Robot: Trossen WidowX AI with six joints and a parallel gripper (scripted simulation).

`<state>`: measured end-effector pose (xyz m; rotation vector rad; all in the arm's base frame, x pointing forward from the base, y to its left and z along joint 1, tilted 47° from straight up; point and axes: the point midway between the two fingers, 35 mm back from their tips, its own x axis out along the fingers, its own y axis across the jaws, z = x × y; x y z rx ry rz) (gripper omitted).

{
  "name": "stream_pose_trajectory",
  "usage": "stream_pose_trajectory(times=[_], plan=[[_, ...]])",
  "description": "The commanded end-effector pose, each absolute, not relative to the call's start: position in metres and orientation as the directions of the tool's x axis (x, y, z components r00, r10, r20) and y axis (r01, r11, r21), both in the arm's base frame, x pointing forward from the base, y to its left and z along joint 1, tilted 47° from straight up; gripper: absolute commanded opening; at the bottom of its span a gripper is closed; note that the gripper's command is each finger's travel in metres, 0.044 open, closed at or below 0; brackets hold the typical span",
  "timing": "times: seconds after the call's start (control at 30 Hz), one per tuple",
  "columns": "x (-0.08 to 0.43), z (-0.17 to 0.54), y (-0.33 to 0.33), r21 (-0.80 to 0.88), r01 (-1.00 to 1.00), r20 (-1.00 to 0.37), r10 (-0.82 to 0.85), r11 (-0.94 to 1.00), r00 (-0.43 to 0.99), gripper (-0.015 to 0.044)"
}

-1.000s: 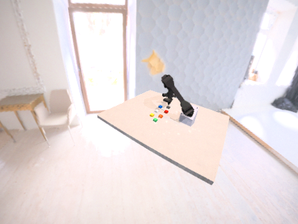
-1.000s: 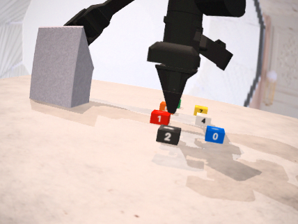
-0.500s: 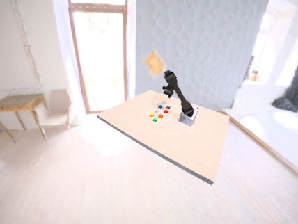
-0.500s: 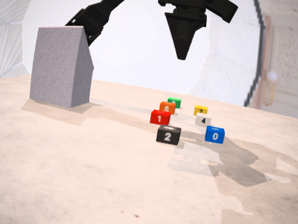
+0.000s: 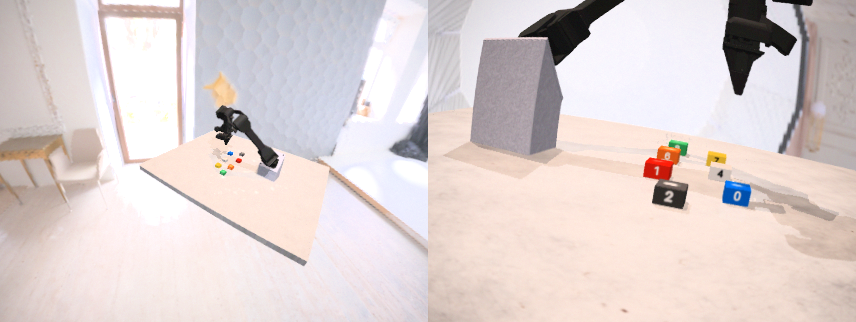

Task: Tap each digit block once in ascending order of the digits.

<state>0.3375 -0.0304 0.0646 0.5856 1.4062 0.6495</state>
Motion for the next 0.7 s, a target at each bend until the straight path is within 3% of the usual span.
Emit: stream_pose_trajectory(times=[0.0, 0.17, 0.67], plan=[[0.34, 0.062, -0.021, 0.72, -0.052, -0.69, 0.722, 0.692, 0.058, 0.002], [0.343, 0.016, 0.029, 0.723, -0.053, -0.687, 0.725, 0.689, 0.059, 0.002], [0.344, 0.005, 0.041, 0.723, -0.053, -0.686, 0.725, 0.689, 0.059, 0.002]])
